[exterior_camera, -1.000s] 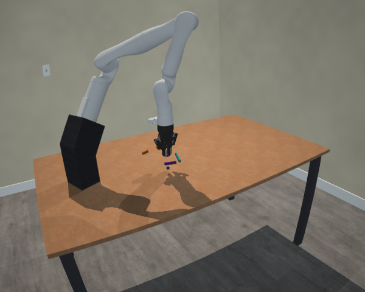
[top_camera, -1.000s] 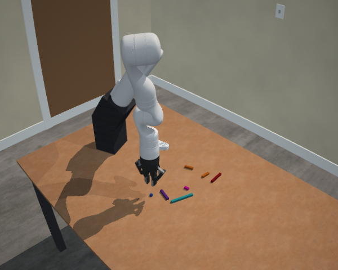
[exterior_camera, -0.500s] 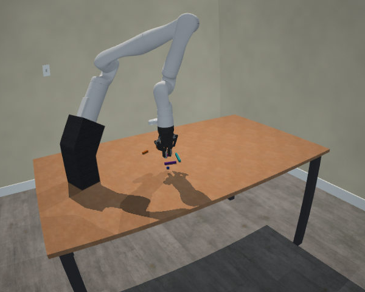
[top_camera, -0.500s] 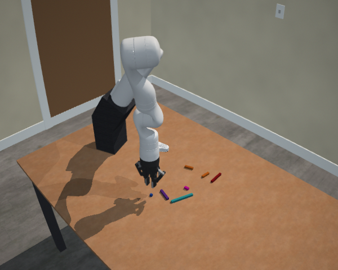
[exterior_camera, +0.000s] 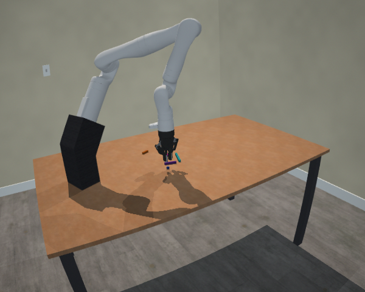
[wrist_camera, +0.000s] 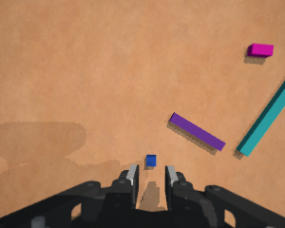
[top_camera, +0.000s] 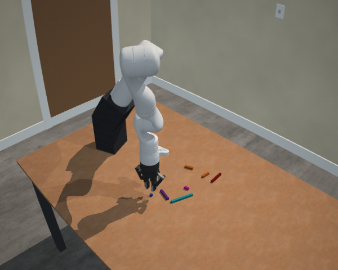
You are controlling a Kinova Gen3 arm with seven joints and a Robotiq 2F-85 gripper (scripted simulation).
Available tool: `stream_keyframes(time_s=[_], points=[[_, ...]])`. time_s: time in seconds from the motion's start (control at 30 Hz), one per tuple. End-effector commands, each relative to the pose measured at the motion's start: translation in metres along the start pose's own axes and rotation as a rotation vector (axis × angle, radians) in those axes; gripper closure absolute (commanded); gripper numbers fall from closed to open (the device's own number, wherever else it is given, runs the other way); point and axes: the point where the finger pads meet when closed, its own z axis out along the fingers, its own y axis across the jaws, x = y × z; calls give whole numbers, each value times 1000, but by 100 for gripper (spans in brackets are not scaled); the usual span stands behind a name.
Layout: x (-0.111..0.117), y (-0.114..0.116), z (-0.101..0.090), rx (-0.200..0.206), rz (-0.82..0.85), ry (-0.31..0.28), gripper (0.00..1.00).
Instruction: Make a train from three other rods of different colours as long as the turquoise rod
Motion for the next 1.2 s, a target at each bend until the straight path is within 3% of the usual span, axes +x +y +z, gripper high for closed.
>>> stream_keyframes(time_s=[0.0,0.5,1.17], points=[[3,-1,3,2,0,7,76],[3,-1,22,2,0,7,76],[3,-1,25,2,0,7,76]])
